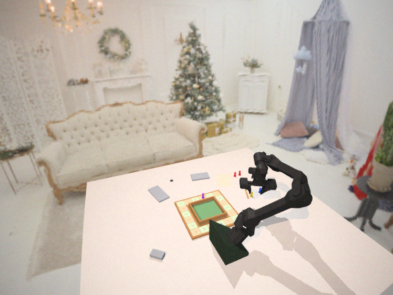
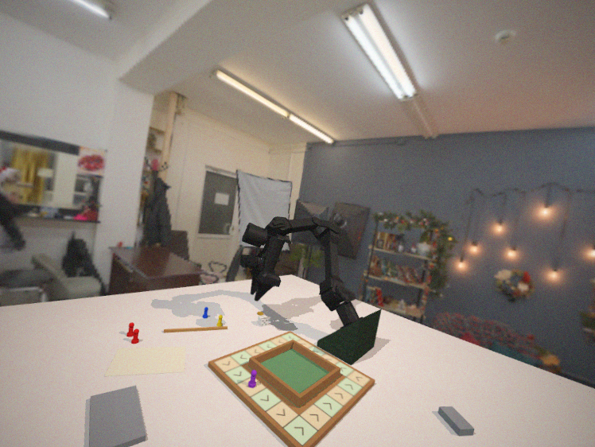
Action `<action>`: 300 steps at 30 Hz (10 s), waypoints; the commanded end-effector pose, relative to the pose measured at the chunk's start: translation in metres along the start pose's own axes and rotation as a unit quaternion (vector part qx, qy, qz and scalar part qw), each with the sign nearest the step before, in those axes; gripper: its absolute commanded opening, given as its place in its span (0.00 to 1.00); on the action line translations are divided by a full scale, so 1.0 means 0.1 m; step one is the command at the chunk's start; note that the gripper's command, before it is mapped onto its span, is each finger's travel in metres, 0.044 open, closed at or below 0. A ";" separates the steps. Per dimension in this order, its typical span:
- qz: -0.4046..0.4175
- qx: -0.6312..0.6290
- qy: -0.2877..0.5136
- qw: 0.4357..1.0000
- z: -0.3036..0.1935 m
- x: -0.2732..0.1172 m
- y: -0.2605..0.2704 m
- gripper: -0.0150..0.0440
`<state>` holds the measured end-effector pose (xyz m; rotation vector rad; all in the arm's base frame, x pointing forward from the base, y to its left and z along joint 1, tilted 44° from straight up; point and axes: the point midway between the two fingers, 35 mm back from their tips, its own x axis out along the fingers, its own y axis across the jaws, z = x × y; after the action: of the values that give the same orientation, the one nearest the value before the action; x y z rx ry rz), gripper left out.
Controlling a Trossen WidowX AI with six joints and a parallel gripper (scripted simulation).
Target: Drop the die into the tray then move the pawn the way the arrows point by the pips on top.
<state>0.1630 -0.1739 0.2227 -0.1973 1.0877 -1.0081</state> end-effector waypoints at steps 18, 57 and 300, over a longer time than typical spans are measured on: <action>-0.004 -0.108 0.115 0.987 -0.48 0.44 -0.05 0.72; 0.008 -0.122 0.093 0.988 -0.45 0.67 0.00 0.25; -0.003 -0.065 0.114 0.991 0.46 0.82 2.86 0.59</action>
<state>0.3757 -0.0852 0.0294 -0.1849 1.3607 -0.9787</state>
